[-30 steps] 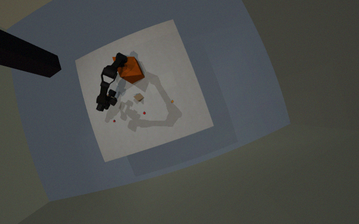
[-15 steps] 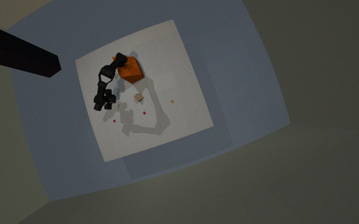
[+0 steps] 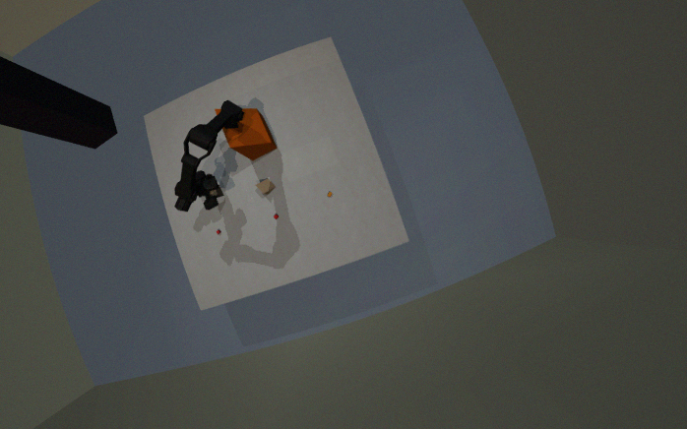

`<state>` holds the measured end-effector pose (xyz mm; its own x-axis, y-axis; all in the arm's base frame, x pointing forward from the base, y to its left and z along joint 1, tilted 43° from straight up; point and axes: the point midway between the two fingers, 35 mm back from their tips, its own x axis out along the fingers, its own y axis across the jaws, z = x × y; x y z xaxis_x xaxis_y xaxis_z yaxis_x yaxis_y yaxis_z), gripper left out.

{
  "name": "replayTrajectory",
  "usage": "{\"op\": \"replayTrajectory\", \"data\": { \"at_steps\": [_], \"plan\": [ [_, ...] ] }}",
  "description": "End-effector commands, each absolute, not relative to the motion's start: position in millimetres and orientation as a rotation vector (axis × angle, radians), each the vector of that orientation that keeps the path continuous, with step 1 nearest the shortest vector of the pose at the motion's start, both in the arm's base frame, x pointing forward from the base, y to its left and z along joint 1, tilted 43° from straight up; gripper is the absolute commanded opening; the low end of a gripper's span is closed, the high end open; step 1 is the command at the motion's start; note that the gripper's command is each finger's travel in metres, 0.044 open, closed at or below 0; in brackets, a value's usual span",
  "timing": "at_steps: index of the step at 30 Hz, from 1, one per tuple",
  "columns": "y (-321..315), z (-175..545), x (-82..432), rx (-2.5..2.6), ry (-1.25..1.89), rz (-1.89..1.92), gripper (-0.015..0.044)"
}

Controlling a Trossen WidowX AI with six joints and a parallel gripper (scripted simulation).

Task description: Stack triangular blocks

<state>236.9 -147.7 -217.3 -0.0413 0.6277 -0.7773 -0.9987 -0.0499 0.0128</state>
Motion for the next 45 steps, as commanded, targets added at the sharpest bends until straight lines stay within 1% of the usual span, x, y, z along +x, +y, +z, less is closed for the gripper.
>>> {"op": "replayTrajectory", "data": {
  "at_steps": [1, 9, 15, 31, 45],
  "plan": [
    [-149, -217, 237, -0.785, 0.586, 1.540, 0.0000],
    [-152, -217, 237, -0.930, 0.402, 1.589, 0.0000],
    [-150, -211, 241, -0.931, 0.405, 1.589, 0.0000],
    [-119, -147, 278, -0.943, 0.428, 1.582, 0.0000],
    [-81, -93, 298, -0.946, 0.433, 1.578, 0.0000]
  ]
}}
